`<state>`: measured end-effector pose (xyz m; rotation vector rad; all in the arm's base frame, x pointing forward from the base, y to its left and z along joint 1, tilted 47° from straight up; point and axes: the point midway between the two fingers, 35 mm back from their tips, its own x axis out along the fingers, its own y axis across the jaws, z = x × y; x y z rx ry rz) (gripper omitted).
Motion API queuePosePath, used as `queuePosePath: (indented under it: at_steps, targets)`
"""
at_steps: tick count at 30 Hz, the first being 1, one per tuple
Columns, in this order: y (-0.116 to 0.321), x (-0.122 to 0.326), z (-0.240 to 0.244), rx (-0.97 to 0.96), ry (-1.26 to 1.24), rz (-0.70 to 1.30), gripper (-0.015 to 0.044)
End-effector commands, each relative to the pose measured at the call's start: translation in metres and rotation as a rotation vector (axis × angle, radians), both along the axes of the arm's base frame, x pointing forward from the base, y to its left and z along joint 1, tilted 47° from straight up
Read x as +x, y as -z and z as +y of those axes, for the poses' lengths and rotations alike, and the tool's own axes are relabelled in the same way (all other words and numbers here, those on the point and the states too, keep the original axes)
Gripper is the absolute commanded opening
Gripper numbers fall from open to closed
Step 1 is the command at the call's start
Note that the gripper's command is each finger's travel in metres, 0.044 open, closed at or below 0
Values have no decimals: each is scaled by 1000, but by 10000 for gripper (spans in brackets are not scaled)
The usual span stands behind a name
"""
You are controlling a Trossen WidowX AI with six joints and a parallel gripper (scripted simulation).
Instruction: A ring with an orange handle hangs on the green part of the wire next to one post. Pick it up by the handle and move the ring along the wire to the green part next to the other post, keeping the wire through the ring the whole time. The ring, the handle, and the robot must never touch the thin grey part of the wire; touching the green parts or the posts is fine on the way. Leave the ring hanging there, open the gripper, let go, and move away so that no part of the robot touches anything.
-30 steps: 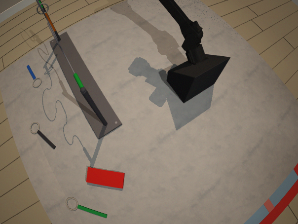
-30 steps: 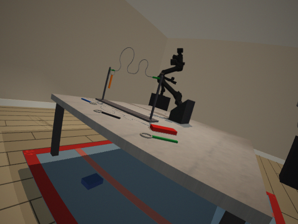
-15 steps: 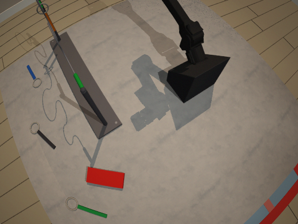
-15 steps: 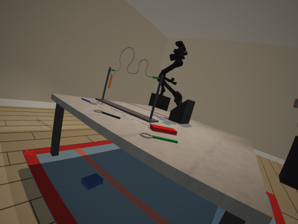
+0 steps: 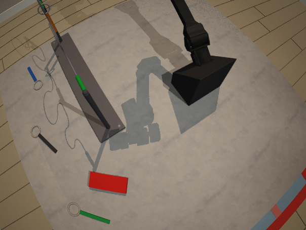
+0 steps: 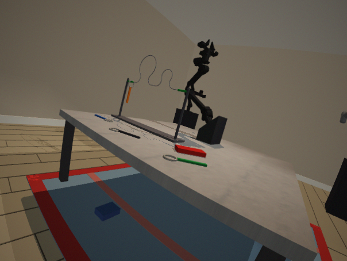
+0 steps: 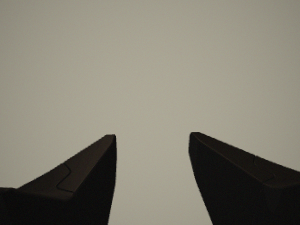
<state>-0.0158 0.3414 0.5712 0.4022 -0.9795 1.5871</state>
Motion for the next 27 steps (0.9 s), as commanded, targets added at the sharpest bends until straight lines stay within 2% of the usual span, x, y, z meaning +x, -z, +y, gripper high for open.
queuePosePath:
  at_steps: [1, 14, 27]
  targets:
    - [2, 42, 5, -28, 123, -33, 160]
    - [14, 169, -14, -139, 475, -80, 160]
    - [26, 282, -83, -262, 814, -86, 160]
